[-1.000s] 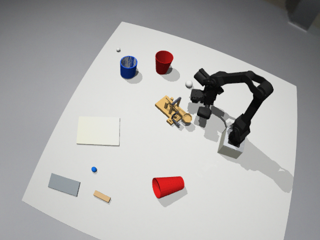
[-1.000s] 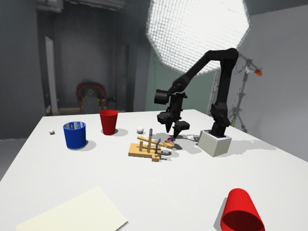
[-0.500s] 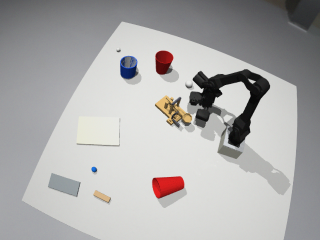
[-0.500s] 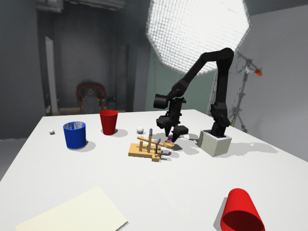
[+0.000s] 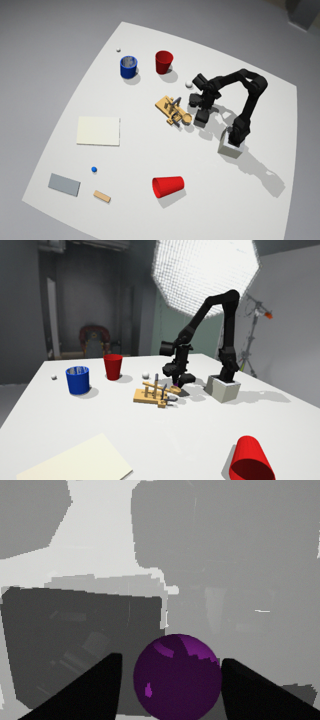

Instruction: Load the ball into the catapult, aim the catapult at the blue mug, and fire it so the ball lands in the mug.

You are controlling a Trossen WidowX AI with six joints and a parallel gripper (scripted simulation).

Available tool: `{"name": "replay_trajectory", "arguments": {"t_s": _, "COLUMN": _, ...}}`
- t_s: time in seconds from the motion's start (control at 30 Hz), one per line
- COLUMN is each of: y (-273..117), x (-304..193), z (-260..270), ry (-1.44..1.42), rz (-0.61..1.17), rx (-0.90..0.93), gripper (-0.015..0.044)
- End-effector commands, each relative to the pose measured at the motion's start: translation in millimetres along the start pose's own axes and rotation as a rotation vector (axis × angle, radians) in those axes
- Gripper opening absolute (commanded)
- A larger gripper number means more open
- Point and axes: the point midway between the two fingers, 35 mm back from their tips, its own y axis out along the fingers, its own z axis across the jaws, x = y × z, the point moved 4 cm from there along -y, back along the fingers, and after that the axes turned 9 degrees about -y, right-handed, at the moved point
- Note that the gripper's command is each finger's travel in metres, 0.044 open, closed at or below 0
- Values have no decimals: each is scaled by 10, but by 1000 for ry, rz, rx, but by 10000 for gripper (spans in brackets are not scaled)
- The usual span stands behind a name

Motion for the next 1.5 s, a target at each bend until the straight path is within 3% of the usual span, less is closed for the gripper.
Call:
{"name": "replay_trajectory", "arguments": {"t_s": 0.0, "y": 5, "x": -2, "z": -6, "ry": -4, "rz": 2, "rx": -5, "gripper": 129}}
{"name": "replay_trajectory", "arguments": {"t_s": 0.17, "y": 5, "x": -2, "z": -6, "ry": -4, "rz": 2, "rx": -5, "gripper": 96}}
{"name": "replay_trajectory", "arguments": {"t_s": 0.3, "y": -88, "x": 20, "z": -29, "ry": -4, "rz": 2, "rx": -6, "gripper": 0}}
{"name": "replay_trajectory", "arguments": {"t_s": 0.87, "y": -1251, "x": 17, "z": -63, "ry": -4, "rz": 1, "rx": -6, "gripper": 0}}
{"name": "replay_trajectory", "arguments": {"t_s": 1.47, "y": -1125, "x": 406, "z": 139, "ry": 160, "rz": 94, "rx": 74, "gripper": 0}}
